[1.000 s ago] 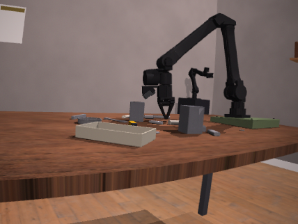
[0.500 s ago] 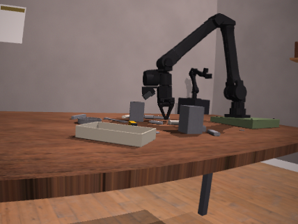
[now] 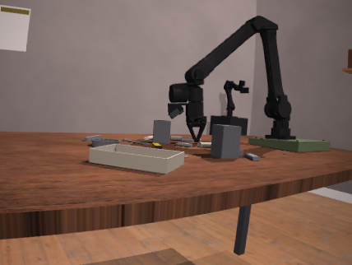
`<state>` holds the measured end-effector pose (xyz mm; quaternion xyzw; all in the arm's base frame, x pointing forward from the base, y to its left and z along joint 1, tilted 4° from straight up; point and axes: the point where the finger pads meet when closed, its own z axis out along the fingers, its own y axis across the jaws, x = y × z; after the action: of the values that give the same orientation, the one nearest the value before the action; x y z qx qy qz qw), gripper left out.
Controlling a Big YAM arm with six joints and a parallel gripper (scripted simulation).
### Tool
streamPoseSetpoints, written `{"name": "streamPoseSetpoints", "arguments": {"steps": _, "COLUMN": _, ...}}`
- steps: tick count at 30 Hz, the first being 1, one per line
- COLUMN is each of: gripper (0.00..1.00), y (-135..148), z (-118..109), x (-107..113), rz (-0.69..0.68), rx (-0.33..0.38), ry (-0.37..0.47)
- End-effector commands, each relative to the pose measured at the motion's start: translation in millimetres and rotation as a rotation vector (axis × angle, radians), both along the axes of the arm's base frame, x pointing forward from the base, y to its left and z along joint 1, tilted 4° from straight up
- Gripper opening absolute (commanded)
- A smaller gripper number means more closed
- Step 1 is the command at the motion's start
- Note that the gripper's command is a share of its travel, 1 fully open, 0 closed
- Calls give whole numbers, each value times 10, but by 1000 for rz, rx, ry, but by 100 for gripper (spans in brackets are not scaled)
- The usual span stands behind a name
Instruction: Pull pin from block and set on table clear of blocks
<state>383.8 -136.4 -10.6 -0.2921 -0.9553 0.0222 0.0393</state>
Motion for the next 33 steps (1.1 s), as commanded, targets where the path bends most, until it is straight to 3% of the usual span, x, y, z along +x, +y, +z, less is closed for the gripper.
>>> {"name": "streamPoseSetpoints", "arguments": {"steps": 1, "gripper": 0, "y": -24, "z": -77, "x": -16, "rz": 5, "rx": 6, "ry": 8}}
{"name": "streamPoseSetpoints", "arguments": {"steps": 33, "gripper": 0, "y": -26, "z": -133, "x": -20, "rz": 5, "rx": 7, "ry": 9}}
